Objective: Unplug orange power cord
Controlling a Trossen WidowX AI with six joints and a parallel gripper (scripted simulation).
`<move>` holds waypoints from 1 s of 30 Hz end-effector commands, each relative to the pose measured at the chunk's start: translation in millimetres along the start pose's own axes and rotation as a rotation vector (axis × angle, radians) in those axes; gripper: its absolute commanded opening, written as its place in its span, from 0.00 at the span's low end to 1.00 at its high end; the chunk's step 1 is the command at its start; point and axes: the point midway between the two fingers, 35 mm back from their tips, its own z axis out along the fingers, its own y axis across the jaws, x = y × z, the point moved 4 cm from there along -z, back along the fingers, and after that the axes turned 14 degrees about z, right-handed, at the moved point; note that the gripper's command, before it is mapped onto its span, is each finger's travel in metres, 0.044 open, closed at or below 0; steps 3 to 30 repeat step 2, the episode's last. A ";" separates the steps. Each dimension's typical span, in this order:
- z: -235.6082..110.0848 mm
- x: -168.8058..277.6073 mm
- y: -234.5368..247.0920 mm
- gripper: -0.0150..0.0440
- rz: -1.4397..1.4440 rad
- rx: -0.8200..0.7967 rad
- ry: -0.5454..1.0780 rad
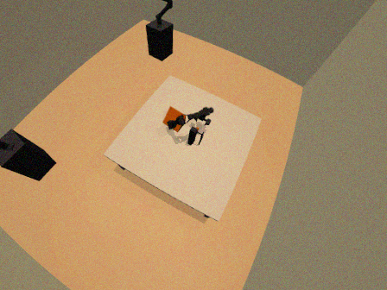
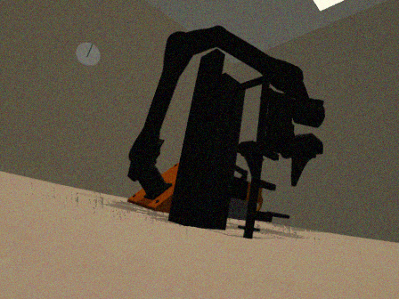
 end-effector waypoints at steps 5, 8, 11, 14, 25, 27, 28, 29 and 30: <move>0.4 -0.3 0.6 1.00 0.005 -0.007 0.000; 0.4 -0.3 0.6 1.00 0.005 -0.007 0.000; 0.4 -0.3 0.6 1.00 0.005 -0.007 0.000; 0.4 -0.3 0.6 1.00 0.005 -0.007 0.000; 0.4 -0.3 0.6 1.00 0.005 -0.007 0.000; 0.4 -0.3 0.6 1.00 0.005 -0.007 0.000; 0.4 -0.3 0.6 1.00 0.005 -0.007 0.000; 0.4 -0.3 0.6 1.00 0.005 -0.007 0.000; 0.4 -0.3 0.6 1.00 0.005 -0.007 0.000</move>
